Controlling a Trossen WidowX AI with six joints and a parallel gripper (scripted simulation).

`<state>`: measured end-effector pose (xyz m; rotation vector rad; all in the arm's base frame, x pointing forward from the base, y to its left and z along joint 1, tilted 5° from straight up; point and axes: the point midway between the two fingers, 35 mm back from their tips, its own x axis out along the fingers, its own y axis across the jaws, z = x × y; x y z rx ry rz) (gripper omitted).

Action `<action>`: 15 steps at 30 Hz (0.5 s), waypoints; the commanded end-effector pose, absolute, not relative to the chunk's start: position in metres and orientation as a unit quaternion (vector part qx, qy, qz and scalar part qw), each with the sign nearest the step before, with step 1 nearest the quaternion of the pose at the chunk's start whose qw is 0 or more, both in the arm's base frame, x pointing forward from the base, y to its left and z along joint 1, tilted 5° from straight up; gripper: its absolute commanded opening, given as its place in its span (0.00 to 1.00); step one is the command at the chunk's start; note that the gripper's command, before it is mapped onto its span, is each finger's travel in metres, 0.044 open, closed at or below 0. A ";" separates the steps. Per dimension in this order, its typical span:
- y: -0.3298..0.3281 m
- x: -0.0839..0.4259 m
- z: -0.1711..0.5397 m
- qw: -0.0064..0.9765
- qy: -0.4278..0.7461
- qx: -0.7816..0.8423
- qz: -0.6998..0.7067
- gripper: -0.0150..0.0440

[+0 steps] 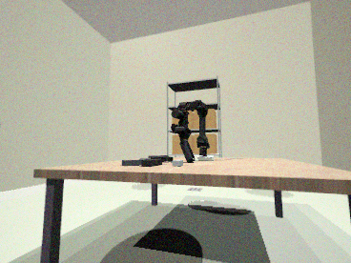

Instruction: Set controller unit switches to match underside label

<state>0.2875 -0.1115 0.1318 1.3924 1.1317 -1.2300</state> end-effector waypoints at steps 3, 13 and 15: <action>-0.114 0.287 0.125 0.462 0.468 0.563 -0.501 0.83; -0.121 0.286 0.122 0.462 0.468 0.562 -0.501 0.83; -0.122 0.286 0.121 0.462 0.468 0.562 -0.501 0.83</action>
